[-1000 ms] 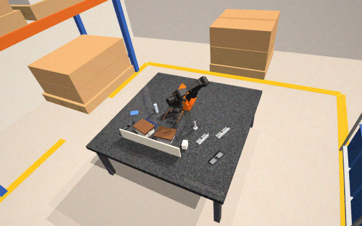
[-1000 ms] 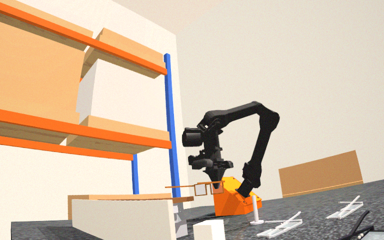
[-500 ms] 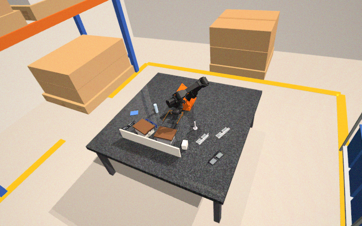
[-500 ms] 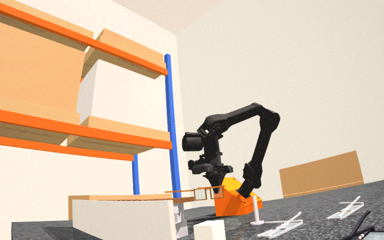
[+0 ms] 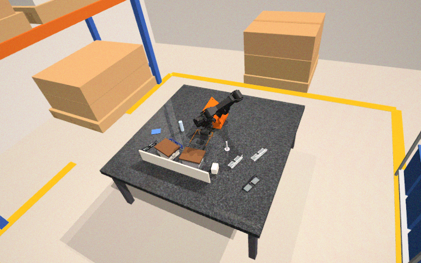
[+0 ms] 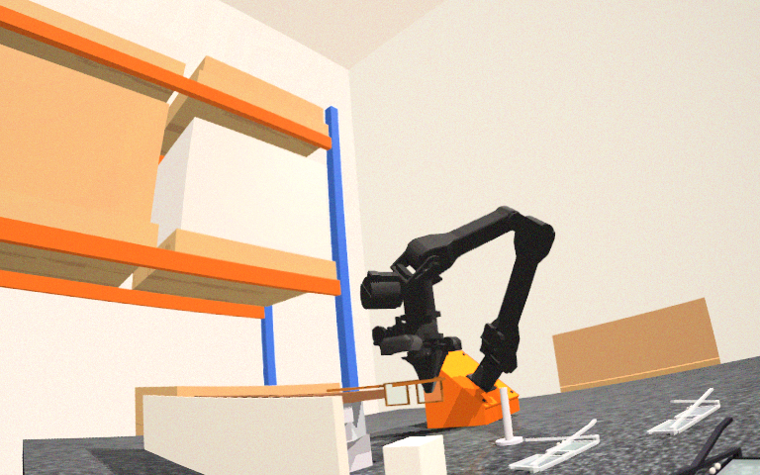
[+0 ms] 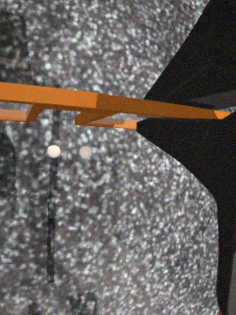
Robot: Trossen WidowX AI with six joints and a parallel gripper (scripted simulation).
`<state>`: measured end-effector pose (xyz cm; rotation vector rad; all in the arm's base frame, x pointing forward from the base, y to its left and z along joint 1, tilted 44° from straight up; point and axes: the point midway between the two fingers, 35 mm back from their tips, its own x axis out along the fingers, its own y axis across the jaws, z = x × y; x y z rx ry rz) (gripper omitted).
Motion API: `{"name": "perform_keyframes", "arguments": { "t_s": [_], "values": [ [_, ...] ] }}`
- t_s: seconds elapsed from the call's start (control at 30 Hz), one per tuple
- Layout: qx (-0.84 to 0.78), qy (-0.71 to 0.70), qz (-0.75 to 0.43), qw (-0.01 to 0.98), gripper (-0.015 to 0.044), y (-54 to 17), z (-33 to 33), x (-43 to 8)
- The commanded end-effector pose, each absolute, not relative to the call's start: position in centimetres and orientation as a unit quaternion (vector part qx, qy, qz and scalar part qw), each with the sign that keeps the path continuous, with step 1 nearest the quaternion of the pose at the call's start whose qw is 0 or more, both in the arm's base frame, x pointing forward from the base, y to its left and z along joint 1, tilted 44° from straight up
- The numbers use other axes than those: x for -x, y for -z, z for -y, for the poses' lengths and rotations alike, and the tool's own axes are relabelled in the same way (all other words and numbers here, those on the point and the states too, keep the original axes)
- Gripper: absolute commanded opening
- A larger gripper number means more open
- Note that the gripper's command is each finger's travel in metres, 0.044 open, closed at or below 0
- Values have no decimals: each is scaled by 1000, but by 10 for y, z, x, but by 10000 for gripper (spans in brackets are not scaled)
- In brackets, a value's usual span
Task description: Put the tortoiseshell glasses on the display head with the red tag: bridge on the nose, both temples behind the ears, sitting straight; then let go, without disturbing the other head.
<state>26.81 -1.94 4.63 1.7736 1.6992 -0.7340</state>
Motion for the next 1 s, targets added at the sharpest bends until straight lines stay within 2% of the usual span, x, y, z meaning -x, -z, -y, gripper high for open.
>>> {"name": "perform_keyframes", "arguments": {
  "t_s": [0.0,0.97],
  "values": [
    [-664,274,-635,282,0,-43,15,-268],
    [-664,276,-634,284,0,-32,2,-282]
  ]
}}
